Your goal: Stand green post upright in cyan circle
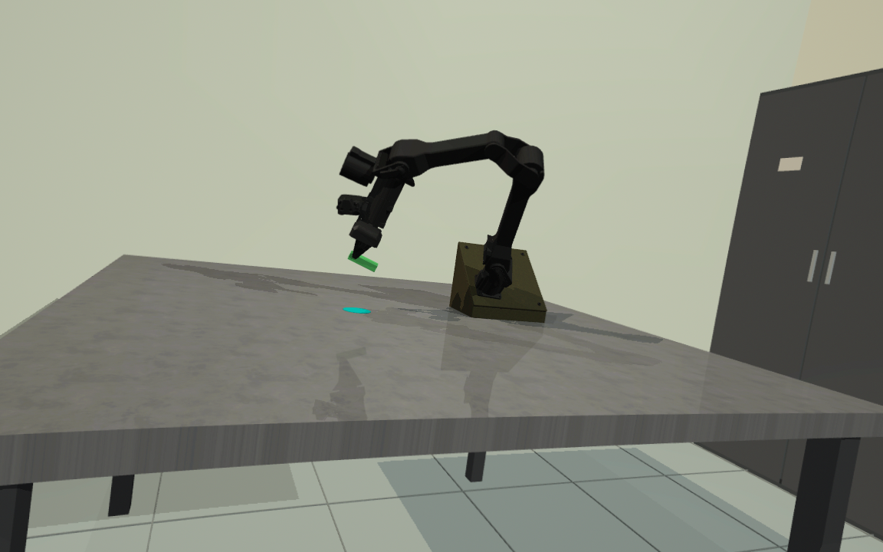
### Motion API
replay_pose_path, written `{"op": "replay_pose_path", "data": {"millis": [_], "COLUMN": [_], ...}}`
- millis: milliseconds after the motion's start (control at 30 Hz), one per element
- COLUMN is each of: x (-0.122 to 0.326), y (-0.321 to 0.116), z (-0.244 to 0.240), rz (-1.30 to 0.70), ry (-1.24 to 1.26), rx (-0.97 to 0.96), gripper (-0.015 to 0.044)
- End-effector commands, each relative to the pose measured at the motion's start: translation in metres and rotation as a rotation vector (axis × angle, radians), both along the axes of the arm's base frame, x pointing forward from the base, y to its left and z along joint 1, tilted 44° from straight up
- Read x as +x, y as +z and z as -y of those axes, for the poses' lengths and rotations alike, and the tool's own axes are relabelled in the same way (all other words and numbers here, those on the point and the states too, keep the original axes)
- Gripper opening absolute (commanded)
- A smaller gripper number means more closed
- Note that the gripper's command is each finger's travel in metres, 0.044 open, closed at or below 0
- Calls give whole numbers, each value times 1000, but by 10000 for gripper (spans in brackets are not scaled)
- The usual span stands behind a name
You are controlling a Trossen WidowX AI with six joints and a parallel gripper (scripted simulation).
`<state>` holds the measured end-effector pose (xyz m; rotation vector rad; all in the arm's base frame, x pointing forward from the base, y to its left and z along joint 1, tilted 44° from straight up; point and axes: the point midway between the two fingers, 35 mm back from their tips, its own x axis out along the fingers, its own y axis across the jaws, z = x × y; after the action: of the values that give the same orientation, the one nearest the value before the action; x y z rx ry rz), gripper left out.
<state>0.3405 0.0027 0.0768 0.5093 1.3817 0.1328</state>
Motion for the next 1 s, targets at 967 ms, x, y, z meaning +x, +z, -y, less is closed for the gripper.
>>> {"op": "replay_pose_path", "data": {"millis": [967], "x": [3], "y": [-8], "z": [-3], "rz": [148], "ry": [-97], "rx": [-110], "gripper": [22]}}
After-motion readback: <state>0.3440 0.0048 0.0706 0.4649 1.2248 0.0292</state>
